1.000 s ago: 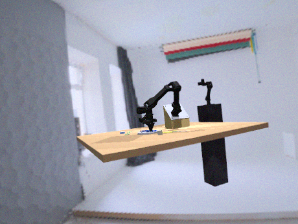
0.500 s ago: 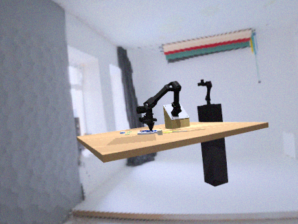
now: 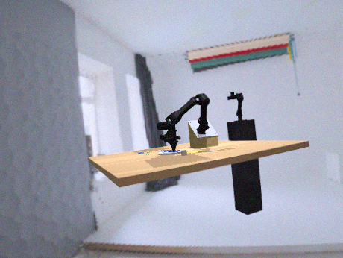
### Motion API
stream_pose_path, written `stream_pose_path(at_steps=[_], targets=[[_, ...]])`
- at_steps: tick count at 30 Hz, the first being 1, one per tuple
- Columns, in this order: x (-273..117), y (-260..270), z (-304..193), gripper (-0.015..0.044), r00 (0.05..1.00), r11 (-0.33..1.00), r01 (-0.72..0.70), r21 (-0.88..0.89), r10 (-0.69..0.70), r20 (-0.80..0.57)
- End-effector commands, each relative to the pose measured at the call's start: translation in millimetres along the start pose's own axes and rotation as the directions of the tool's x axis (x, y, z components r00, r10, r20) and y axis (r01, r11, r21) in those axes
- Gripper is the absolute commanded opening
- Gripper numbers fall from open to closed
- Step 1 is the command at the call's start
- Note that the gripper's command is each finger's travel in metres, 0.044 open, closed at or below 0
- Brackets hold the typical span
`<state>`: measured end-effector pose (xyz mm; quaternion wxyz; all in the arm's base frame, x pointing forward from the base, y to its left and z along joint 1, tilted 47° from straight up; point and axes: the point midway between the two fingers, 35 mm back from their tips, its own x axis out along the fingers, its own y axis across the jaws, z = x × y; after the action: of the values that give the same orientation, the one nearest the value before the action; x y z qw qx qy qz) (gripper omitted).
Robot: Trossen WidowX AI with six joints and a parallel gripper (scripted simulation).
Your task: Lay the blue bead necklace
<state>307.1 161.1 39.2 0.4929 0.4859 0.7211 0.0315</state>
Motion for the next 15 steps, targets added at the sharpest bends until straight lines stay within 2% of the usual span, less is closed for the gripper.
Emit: stream_pose_path(at_steps=[1, 5, 15], targets=[[1.8, 1.0, -0.9, 0.0000, 1.000, 1.000, 0.000, 0.004, 0.000, -0.002], [7.4, 1.0, -1.0, 0.0000, 1.000, 1.000, 0.000, 0.004, 0.000, -0.002], [2.9, 1.2, -0.7, 0.0263, 1.000, 1.000, -0.001, 0.003, 0.001, -0.001]])
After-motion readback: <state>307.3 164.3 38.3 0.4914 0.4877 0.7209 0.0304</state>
